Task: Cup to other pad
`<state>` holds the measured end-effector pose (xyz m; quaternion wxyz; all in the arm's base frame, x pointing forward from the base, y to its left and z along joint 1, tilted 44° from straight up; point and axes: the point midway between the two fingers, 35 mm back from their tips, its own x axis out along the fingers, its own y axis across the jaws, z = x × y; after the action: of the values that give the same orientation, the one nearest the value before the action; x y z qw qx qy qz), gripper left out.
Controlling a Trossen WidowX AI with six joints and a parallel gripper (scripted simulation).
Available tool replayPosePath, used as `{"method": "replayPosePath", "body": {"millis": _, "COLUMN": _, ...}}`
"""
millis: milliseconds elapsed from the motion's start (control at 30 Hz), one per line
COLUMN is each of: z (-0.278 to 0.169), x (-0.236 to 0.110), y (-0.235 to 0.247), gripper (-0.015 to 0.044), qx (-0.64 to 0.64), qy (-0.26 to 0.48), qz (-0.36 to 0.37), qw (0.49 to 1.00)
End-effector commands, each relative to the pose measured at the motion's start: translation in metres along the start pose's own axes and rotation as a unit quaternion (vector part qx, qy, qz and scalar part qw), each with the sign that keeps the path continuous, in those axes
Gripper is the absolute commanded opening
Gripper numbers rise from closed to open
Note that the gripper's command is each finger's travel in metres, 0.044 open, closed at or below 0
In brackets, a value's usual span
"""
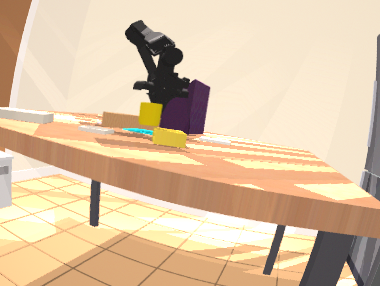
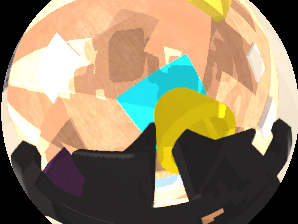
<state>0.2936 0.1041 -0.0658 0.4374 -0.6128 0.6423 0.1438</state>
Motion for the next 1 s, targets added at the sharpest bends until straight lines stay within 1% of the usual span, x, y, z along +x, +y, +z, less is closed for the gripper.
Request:
{"method": "replayPosePath", "body": {"millis": 0, "z": -0.0024, "x": 0.009, "y": 0.0021, "gripper": 0.0, "qx": -0.004, "qy": 0.006, "qz": 0.0, "qw": 1.0}}
{"method": "replayPosePath", "body": {"millis": 200, "z": -0.003, "x": 0.017, "y": 0.0026, "gripper": 0.0, "qx": -0.004, "qy": 0.006, "qz": 0.0, "qw": 1.0}}
{"method": "replayPosePath", "body": {"millis": 667, "z": -0.0012, "x": 0.0137, "y": 0.0011, "gripper": 0.0, "qx": 0.0, "qy": 0.002, "qz": 0.001, "qw": 1.0}}
{"method": "replayPosePath", "body": {"millis": 833, "z": -0.0012, "x": 0.0137, "y": 0.0011, "gripper": 0.0131, "qx": 0.0, "qy": 0.002, "qz": 0.001, "qw": 1.0}}
{"method": "replayPosePath", "body": {"millis": 867, "z": -0.0012, "x": 0.0137, "y": 0.0011, "gripper": 0.0147, "qx": 0.0, "qy": 0.002, "qz": 0.001, "qw": 1.0}}
{"method": "replayPosePath", "body": {"millis": 967, "z": -0.0012, "x": 0.0137, "y": 0.0011, "gripper": 0.0147, "qx": 0.0, "qy": 0.002, "qz": 0.001, "qw": 1.0}}
